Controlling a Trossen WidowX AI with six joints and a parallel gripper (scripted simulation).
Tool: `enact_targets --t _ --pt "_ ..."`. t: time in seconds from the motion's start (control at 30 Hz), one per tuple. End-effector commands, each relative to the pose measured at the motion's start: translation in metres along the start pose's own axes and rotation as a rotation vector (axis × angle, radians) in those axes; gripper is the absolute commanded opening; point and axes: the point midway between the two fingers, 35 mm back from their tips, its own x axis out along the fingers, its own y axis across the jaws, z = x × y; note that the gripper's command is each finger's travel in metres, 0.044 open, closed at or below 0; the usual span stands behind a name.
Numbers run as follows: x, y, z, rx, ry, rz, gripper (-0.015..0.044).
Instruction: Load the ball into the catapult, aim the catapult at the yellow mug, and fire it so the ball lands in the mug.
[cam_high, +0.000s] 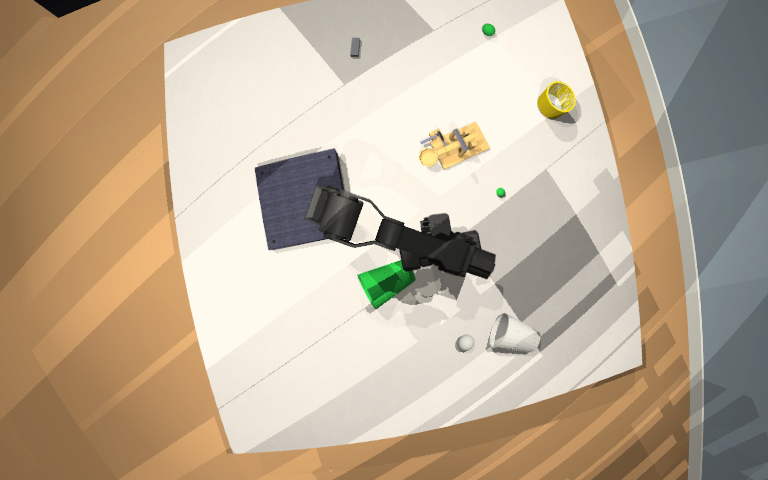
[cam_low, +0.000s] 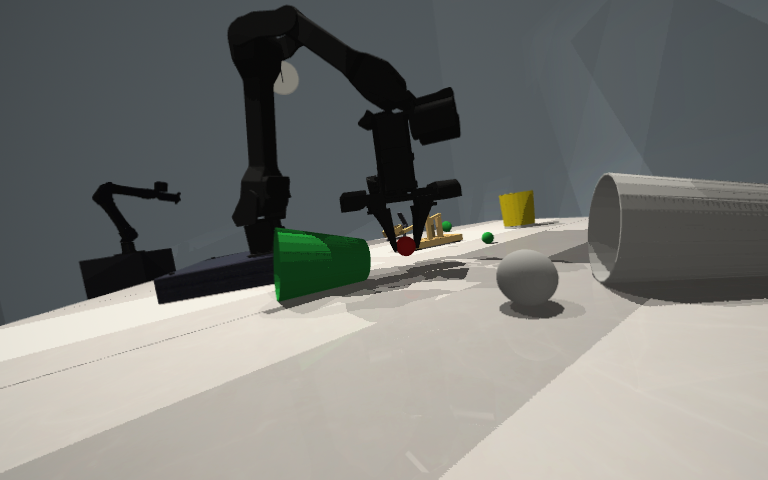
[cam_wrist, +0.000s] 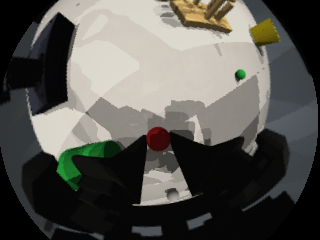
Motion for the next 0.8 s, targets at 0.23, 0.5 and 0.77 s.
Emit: enact_targets --t 0.23,0.5,0.77 --pt "-0.071 -0.006 -0.002 0.001 0.010 -0.012 0.0000" --pt "-0.105 -0.002 0.000 0.001 0.010 -0.012 0.0000" --pt "-0.102 -0.010 0.016 0.096 -0.004 0.009 0.0000"
